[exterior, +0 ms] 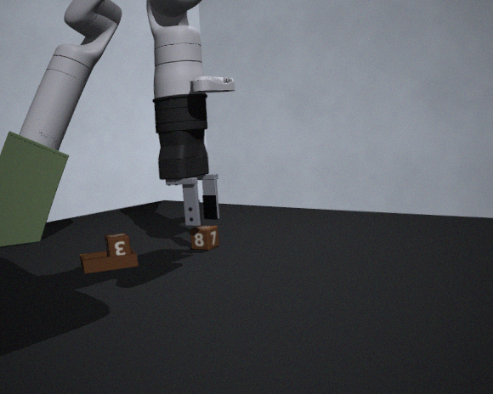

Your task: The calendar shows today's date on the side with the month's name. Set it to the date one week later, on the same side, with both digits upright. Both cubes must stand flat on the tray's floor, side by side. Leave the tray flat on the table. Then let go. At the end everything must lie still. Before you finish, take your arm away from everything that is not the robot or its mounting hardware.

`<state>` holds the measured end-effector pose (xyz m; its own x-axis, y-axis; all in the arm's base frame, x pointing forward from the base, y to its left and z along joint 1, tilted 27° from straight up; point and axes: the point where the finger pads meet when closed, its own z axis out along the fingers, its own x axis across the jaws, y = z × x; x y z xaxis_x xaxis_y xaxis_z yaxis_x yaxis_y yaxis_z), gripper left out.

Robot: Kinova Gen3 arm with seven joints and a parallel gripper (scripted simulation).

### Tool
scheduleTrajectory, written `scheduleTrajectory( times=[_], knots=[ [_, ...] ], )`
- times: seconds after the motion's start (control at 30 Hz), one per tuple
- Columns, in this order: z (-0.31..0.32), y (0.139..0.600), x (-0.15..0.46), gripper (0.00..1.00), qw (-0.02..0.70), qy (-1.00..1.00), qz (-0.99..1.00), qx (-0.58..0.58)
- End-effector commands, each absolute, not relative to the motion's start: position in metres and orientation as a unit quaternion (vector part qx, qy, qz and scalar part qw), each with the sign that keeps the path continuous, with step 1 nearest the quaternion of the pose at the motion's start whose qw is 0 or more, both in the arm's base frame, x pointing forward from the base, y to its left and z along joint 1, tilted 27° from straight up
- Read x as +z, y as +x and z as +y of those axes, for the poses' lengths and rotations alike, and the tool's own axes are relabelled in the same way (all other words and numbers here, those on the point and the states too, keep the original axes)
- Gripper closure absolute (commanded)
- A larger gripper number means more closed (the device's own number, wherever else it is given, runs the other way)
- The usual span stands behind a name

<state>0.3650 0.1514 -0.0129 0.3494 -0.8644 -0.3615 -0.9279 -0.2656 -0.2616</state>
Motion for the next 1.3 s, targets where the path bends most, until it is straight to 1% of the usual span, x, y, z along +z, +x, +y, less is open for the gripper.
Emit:
scheduleTrajectory(
  times=[0.0, 1.27],
  knots=[
    [0.1511, 0.3654, -0.0125, 0.13, 0.218, -0.792, 0.566, 0.073],
    [0.1545, 0.3664, -0.0196, 0.13, 0.218, -0.792, 0.566, 0.073]
  ],
)
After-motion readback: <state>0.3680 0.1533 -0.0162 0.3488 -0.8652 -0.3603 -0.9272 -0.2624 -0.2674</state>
